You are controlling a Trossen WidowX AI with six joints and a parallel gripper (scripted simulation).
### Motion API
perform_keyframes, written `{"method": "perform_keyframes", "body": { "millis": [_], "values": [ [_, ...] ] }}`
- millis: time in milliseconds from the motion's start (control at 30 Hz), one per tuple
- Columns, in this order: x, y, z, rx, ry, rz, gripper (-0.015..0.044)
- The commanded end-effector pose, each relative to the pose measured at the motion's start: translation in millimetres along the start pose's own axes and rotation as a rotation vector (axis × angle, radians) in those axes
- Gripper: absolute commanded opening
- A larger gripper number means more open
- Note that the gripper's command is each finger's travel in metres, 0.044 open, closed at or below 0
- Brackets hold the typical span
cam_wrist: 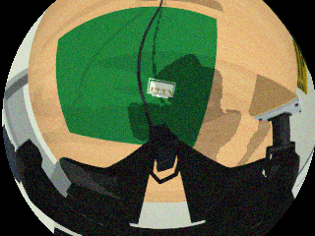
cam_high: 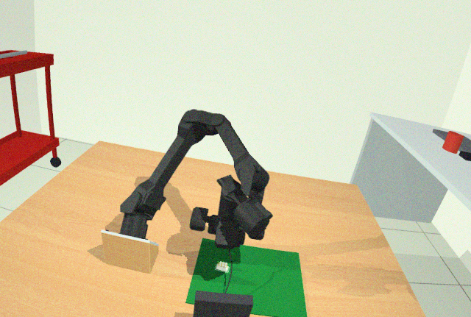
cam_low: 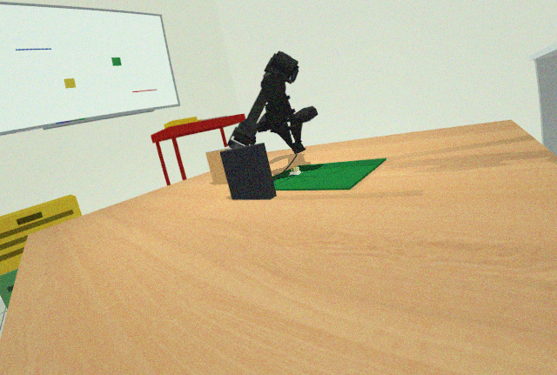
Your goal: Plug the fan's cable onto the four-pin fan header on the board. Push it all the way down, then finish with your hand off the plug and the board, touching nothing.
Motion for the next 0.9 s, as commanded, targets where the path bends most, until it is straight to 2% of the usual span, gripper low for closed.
{"method": "perform_keyframes", "body": {
  "millis": [0, 333, 867],
  "values": [
    [12, -3, -1, 0.004, -0.003, -0.002, 0.0],
    [26, -9, -1, 0.025, -0.006, -0.005, 0.0],
    [23, -31, 34, 0.542, -0.054, -0.163, 0.0]
  ]
}}
Point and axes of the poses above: the point midway between the two fingers, 35 mm back from their tips, its own x axis back along the fingers, its own z axis across the jaws, y = z × x, the point moved 7 cm from there along x, back along the fingers, and after that the axes turned 3 degrees about -x, right-handed, at the moved point
